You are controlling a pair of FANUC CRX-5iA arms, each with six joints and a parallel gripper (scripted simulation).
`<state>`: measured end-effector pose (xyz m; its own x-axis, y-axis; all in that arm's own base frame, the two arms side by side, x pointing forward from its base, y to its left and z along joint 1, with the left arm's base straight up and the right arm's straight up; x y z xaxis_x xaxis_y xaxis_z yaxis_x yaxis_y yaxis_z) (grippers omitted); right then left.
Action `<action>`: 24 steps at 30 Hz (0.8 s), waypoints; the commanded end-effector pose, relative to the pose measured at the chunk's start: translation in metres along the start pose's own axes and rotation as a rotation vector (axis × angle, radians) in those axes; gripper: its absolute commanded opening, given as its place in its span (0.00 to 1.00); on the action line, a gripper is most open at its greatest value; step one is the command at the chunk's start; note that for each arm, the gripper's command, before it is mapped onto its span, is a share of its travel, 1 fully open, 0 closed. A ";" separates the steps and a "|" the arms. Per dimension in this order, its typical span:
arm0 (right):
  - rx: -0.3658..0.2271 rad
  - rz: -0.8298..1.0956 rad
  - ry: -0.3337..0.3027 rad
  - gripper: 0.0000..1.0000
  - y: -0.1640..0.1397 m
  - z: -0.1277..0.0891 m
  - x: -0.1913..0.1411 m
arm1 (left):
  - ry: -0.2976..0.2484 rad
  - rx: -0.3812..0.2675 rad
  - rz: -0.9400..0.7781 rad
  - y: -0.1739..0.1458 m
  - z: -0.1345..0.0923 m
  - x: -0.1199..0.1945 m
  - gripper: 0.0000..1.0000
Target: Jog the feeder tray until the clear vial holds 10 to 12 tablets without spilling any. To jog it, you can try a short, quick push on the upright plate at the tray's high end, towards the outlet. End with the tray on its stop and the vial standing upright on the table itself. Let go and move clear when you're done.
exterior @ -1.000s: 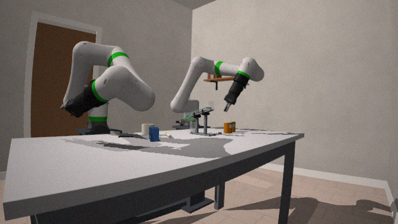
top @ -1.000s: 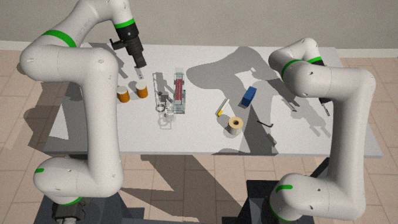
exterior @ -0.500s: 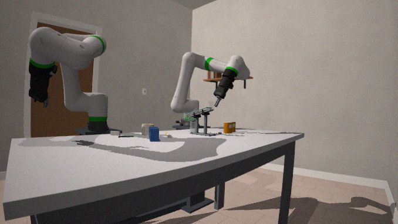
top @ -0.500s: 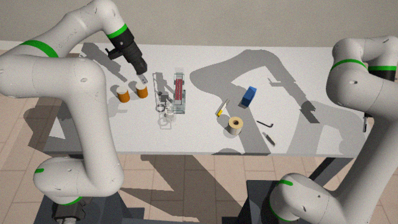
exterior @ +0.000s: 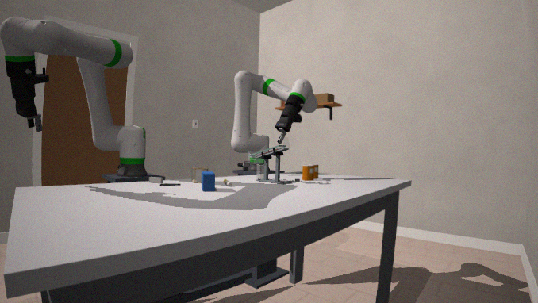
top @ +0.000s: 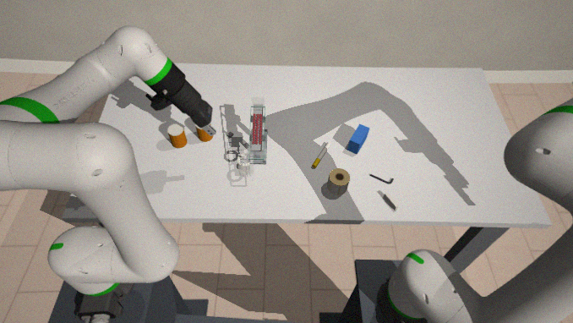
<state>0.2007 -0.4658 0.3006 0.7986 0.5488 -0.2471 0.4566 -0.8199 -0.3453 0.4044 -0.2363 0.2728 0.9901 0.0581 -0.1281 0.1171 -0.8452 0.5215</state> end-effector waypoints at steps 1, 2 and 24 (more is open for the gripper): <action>-0.087 0.135 0.130 1.00 -0.025 0.000 -0.065 | 0.061 -0.051 0.056 -0.007 0.005 -0.025 0.00; -0.105 0.164 0.151 1.00 -0.032 0.000 -0.076 | 0.066 -0.053 0.060 -0.008 0.006 -0.027 0.00; -0.292 0.452 0.333 1.00 -0.106 0.001 -0.175 | 0.066 -0.055 0.063 -0.024 0.055 -0.023 0.00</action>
Point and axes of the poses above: on each arm, the point where the finger pads meet when closed, its own z axis out along the fingers, its own x axis across the jaws, y = z × x, the point moved 9 cm from there along -z, back along the fingers, and after that the axes turned 4 degrees about -z, right-handed, at the moved point
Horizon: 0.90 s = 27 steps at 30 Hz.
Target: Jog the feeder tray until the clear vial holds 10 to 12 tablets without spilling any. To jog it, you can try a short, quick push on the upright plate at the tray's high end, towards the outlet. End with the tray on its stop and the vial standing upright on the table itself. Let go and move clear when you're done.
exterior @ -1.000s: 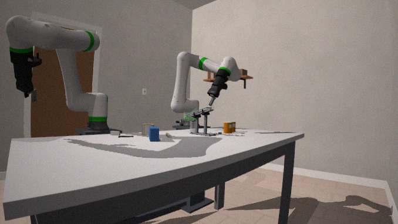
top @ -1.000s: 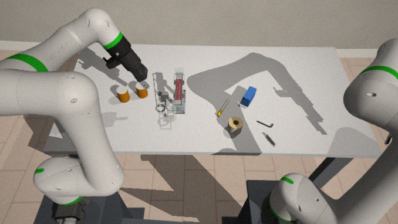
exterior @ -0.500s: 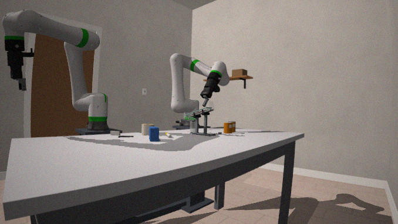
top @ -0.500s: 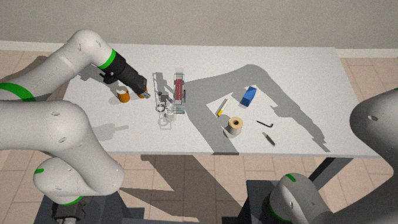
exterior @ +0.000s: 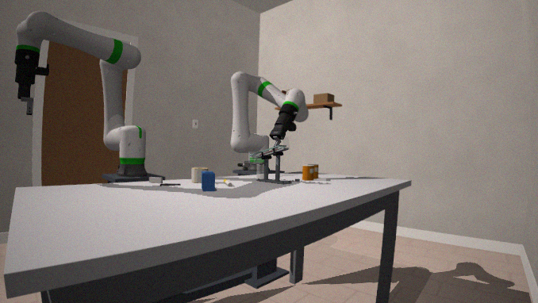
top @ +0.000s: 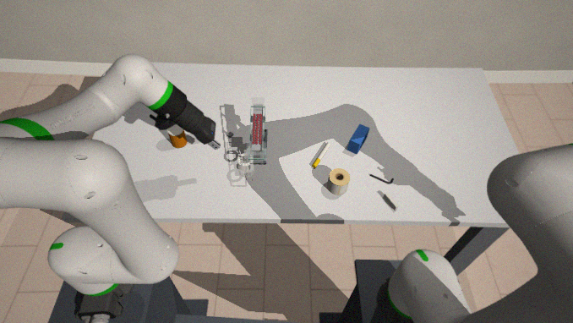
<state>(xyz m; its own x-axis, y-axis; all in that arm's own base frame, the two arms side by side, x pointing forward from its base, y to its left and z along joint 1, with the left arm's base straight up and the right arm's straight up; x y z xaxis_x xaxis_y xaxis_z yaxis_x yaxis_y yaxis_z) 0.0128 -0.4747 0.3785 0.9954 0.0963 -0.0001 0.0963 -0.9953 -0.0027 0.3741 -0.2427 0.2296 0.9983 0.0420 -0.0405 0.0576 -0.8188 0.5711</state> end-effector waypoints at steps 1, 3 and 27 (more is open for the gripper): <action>-0.003 0.000 0.000 1.00 0.000 -0.001 0.000 | 0.001 -0.002 0.001 -0.007 0.020 0.001 0.00; -0.003 0.000 0.000 1.00 0.000 -0.001 0.000 | 0.001 -0.002 0.001 -0.013 0.035 0.002 0.00; -0.003 0.000 0.000 1.00 0.000 -0.001 0.000 | 0.001 -0.002 0.001 -0.045 0.119 0.003 0.00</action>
Point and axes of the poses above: on each arm, the point where the finger pads meet when closed, its own z axis out along the fingers, its own x axis across the jaws, y = z × x, the point moved 9 cm from there along -z, back along the fingers, and after that the axes turned 4 degrees about -z, right-handed, at the moved point
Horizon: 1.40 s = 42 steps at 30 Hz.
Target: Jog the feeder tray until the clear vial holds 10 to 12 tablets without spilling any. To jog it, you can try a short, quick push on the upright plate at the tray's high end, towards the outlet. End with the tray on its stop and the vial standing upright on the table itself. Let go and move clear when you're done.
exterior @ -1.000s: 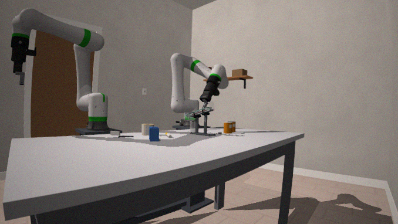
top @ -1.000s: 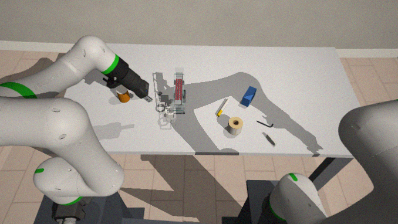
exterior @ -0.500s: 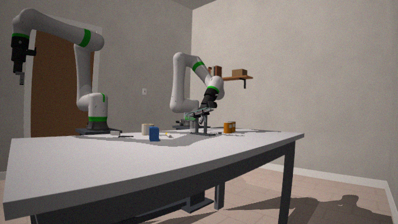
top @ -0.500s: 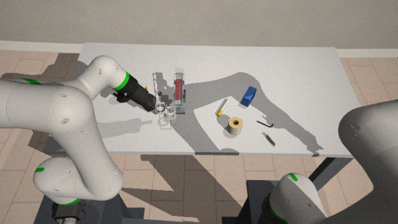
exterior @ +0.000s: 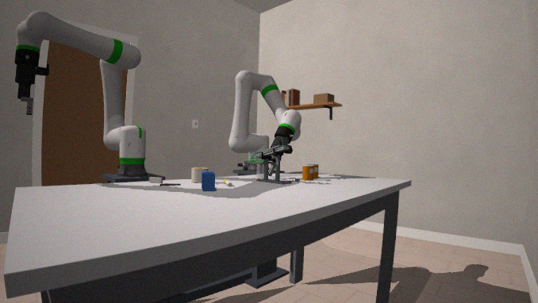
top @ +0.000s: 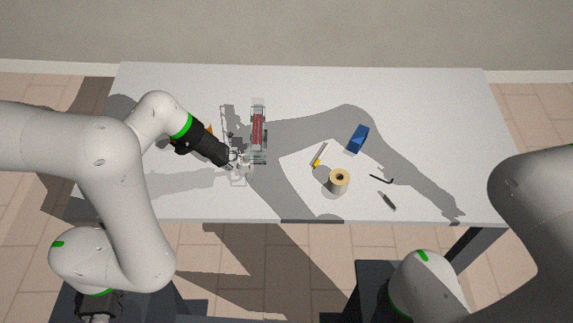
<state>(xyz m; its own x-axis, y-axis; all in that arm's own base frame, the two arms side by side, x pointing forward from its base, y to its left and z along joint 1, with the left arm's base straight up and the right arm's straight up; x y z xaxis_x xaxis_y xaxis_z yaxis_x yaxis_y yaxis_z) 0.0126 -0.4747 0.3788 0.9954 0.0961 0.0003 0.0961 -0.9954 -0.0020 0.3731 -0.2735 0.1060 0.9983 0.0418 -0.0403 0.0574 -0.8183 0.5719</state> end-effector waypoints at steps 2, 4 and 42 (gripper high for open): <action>-0.002 0.000 0.000 1.00 0.000 -0.001 0.000 | 0.001 -0.001 0.001 0.001 0.000 0.000 0.00; -0.002 0.000 0.000 1.00 0.000 -0.001 0.000 | 0.001 -0.001 0.001 0.001 0.000 0.000 0.00; -0.002 0.000 0.000 1.00 0.000 -0.001 0.000 | 0.001 -0.001 0.001 0.034 0.023 -0.002 0.00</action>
Point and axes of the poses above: on each arm, the point where the finger pads meet when closed, its own z axis out along the fingers, its own x axis across the jaws, y = z × x, the point moved 9 cm from there along -z, back along the fingers, and after that the axes turned 4 degrees about -z, right-handed, at the moved point
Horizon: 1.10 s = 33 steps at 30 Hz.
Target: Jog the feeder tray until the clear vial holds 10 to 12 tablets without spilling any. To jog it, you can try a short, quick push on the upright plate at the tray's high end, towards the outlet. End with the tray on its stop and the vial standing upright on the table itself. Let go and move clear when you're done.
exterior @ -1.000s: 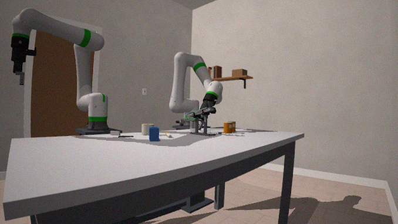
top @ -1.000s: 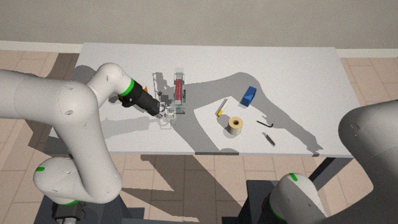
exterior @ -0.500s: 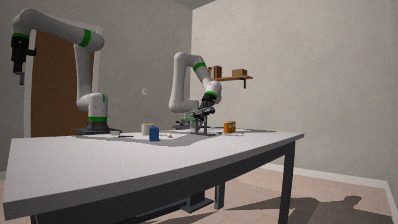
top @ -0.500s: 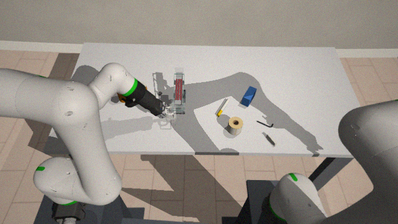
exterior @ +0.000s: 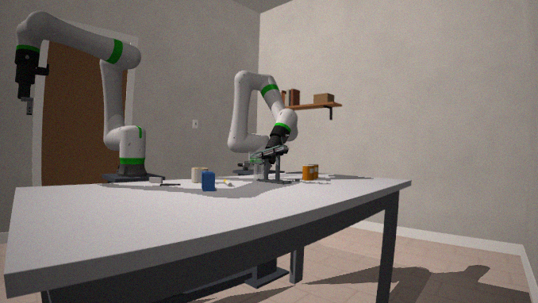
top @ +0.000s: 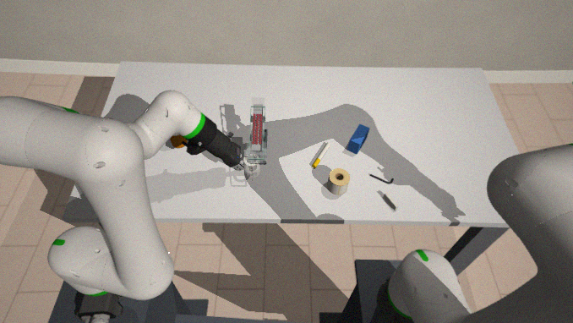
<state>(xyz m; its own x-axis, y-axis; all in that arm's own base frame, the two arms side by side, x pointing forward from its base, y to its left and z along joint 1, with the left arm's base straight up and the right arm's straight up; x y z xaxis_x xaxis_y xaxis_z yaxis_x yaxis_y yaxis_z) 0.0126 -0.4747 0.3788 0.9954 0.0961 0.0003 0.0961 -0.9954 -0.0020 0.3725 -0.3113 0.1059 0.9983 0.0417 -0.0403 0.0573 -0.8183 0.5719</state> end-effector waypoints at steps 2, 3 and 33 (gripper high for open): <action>-0.002 0.000 0.000 1.00 0.000 -0.001 0.000 | 0.001 -0.001 0.001 0.005 0.003 0.000 0.00; -0.002 0.000 0.000 1.00 0.000 -0.001 0.000 | 0.001 -0.001 0.001 0.006 0.003 0.000 0.00; -0.002 0.000 0.000 1.00 0.000 -0.001 0.000 | 0.001 -0.001 0.001 0.014 0.009 -0.001 0.00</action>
<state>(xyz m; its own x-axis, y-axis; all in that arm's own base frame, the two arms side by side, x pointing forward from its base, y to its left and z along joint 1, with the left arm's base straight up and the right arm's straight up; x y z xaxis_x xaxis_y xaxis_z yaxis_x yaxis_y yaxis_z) 0.0126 -0.4747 0.3788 0.9954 0.0961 0.0003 0.0961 -0.9954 -0.0020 0.3723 -0.3274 0.1059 0.9983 0.0417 -0.0403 0.0572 -0.8183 0.5719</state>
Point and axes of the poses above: on each arm, the point where the finger pads meet when closed, its own z axis out along the fingers, its own x axis across the jaws, y = z × x, the point moved 9 cm from there along -z, back along the fingers, and after that the axes turned 4 degrees about -z, right-handed, at the moved point
